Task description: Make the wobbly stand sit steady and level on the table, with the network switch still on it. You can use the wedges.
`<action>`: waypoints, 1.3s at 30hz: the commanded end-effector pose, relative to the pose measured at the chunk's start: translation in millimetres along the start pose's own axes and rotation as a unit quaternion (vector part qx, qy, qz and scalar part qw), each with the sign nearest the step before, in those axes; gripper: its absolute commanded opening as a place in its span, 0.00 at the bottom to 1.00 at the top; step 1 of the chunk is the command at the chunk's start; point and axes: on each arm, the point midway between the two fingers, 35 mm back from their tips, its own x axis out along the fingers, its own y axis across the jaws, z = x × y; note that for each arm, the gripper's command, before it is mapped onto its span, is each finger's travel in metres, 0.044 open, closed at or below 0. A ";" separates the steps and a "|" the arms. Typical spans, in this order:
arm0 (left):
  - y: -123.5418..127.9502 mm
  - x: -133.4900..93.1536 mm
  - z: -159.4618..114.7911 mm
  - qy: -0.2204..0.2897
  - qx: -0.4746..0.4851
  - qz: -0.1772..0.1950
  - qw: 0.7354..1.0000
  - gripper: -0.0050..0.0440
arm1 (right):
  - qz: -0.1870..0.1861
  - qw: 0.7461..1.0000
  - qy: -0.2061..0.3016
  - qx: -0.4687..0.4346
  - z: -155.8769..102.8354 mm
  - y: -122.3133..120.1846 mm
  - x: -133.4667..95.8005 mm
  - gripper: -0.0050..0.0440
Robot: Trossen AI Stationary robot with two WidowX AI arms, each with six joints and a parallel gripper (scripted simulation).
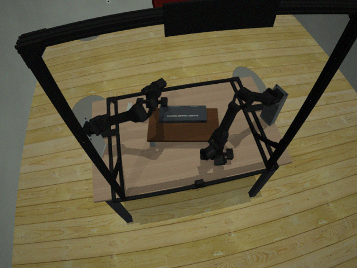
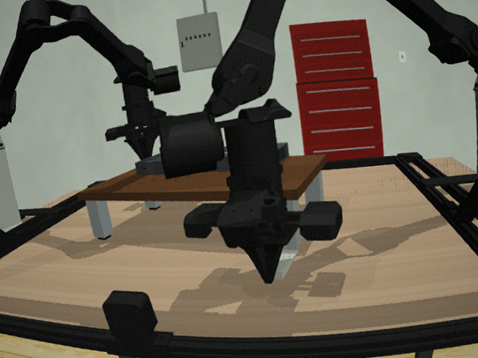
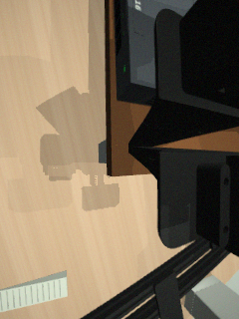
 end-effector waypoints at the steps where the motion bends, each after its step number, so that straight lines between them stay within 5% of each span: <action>1: 3.6 8.0 0.4 0.002 0.002 0.010 1.000 0.10 | -0.003 1.000 -0.002 -0.001 -3.0 -1.4 -2.8 0.10; 39: 3.6 7.9 0.4 0.002 0.002 0.010 1.000 0.10 | -0.003 1.000 -0.002 -0.001 -27.9 -1.5 -2.7 0.10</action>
